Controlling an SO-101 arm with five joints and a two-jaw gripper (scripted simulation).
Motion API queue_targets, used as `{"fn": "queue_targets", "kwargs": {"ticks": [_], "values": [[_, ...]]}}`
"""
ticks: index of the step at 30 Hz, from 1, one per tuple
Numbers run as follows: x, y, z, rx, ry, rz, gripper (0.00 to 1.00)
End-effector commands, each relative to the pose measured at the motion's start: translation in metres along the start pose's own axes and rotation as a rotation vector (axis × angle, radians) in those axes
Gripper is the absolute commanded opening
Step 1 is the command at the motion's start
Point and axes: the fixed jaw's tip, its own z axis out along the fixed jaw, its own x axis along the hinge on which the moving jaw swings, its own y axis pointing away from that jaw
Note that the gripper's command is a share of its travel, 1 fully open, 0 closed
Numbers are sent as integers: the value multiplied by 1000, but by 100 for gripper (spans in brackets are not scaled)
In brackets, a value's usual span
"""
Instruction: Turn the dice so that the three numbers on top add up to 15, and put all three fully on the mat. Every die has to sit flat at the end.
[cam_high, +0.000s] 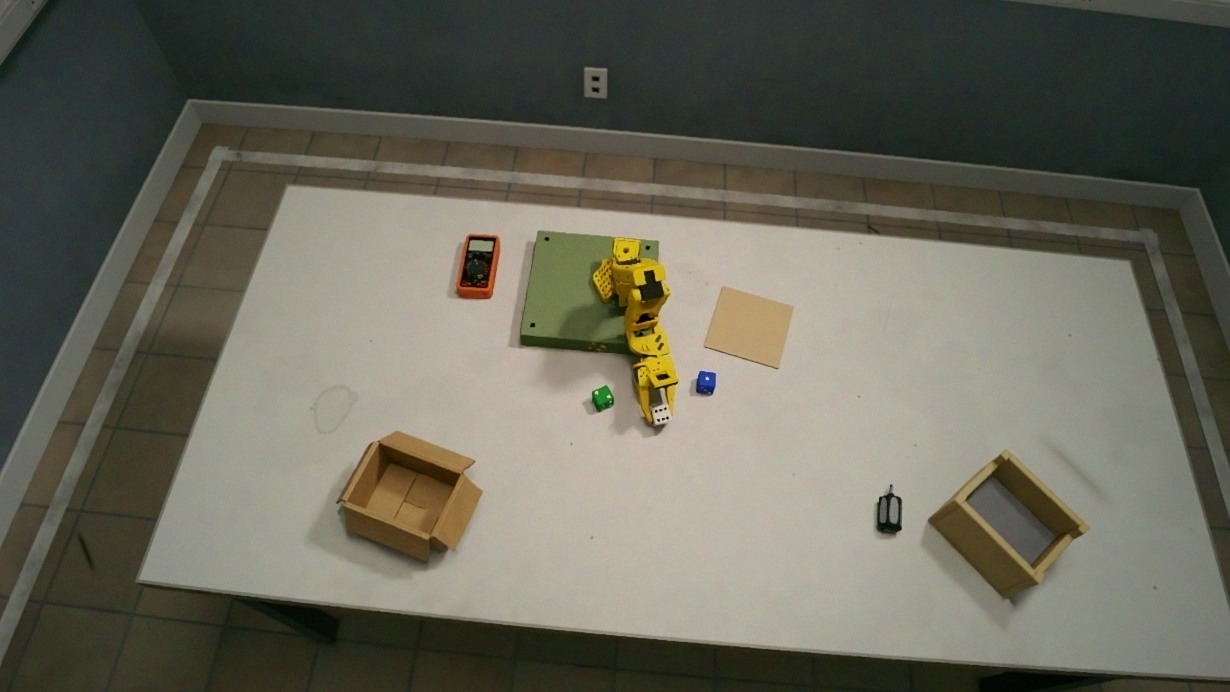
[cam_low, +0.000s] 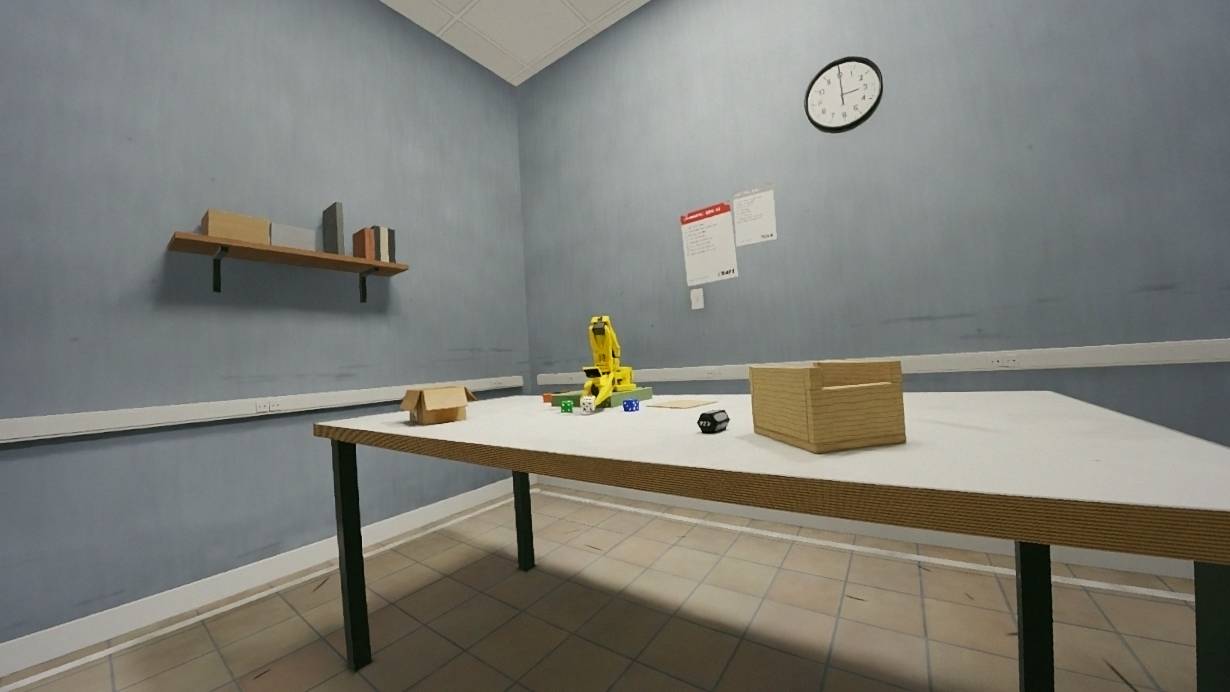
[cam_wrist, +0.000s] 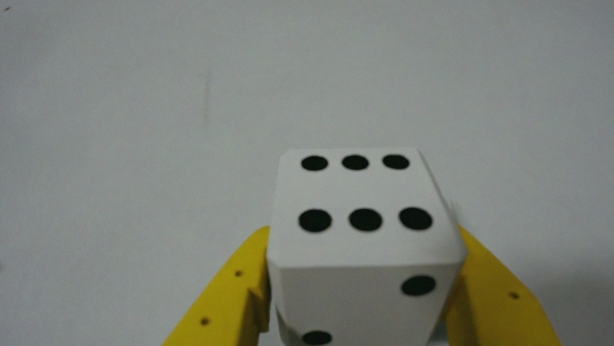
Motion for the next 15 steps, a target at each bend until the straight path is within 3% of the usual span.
{"fn": "queue_targets", "kwargs": {"ticks": [1,15], "values": [[1,3,1,-12,-6,5,0],[6,3,3,-11,-6,5,0]]}}
